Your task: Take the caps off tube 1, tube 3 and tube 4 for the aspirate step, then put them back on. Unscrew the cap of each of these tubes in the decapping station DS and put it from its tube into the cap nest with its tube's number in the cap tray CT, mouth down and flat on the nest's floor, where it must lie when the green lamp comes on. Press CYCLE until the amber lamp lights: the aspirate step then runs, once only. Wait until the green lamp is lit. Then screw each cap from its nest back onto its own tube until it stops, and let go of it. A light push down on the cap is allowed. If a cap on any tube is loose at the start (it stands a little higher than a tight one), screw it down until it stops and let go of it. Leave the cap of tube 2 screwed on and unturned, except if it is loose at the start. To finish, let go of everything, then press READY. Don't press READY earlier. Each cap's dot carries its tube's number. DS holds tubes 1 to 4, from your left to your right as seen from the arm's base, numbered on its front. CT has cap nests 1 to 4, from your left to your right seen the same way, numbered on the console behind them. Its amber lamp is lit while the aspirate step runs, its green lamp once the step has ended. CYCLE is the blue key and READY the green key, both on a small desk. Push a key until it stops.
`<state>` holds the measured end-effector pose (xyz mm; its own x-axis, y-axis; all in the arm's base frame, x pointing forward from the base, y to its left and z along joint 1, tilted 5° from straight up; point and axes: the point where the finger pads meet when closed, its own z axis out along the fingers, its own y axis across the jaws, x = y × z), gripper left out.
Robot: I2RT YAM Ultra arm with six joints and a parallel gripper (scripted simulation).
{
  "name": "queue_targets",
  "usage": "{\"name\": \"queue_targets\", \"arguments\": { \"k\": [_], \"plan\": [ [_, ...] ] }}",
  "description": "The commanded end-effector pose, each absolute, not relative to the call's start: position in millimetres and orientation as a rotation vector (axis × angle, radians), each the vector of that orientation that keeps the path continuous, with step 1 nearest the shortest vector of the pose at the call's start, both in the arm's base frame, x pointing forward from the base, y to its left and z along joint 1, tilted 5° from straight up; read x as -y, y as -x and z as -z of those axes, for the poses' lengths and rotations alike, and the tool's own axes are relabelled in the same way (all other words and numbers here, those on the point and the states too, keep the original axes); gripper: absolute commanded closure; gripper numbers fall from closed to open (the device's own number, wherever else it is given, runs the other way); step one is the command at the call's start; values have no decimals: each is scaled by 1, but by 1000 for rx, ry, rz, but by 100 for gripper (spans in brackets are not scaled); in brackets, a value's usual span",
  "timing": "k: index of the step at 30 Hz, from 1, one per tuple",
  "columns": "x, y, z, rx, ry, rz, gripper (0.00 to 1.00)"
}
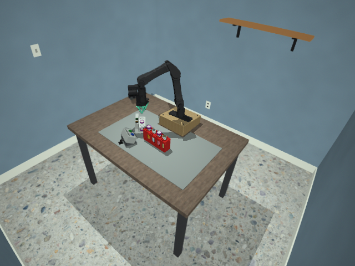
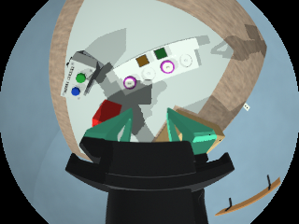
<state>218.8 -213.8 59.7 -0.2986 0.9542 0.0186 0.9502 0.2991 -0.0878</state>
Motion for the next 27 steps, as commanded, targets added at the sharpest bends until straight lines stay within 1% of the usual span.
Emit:
{"name": "queue_targets", "arguments": {
  "k": [1,4,7,9,12,22,27],
  "plan": [
    [208,-226,-65,2249,2136,-105,51],
    [194,-235,-64,2075,2312,-109,51],
    [194,-235,-64,2067,2320,-109,51],
    [181,-244,-63,1870,2489,-112,51],
    [167,-254,-62,1707,2608,-114,51],
    [97,-300,-57,1707,2607,-110,51],
    [80,-311,-56,1707,2607,-109,51]
  ]
}}
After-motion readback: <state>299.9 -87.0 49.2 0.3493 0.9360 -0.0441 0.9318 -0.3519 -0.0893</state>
